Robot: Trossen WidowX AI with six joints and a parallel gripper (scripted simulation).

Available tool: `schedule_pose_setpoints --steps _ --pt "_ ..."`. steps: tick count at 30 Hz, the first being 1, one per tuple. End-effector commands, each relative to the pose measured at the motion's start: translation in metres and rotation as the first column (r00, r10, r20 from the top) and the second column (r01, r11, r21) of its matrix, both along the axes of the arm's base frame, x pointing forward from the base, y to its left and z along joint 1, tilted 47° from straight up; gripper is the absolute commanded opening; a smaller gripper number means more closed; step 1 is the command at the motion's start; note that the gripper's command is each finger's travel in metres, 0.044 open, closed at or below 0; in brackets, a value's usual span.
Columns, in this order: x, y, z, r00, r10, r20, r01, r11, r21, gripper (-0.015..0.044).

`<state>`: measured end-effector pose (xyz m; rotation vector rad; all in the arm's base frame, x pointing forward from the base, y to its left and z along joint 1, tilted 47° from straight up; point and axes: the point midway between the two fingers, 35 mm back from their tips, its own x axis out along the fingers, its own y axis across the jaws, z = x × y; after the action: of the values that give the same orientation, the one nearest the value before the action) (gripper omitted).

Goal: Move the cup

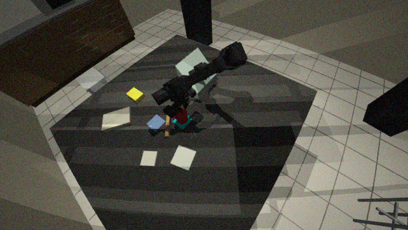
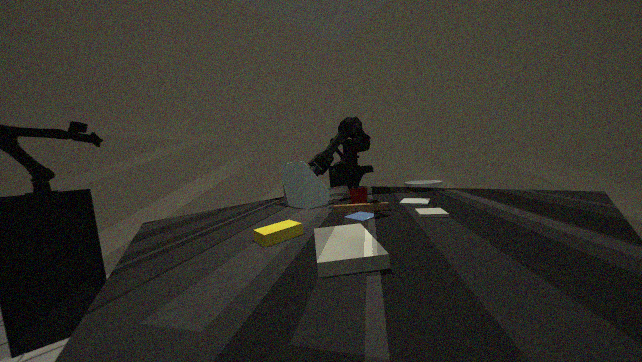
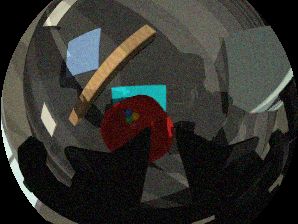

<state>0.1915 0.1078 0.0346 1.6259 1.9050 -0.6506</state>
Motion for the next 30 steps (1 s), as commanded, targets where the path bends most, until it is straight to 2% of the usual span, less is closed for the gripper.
schedule_pose_setpoints --steps 1,23,30 --pt "0.003 -0.004 0.004 1.000 0.004 0.011 -0.004 1.000 -0.003 0.0128" --pt "0.001 -0.021 0.018 1.000 0.003 0.005 -0.003 1.000 0.001 0.0128" --pt "0.000 -0.018 0.015 1.000 -0.002 -0.006 0.002 1.000 0.004 0.0312"
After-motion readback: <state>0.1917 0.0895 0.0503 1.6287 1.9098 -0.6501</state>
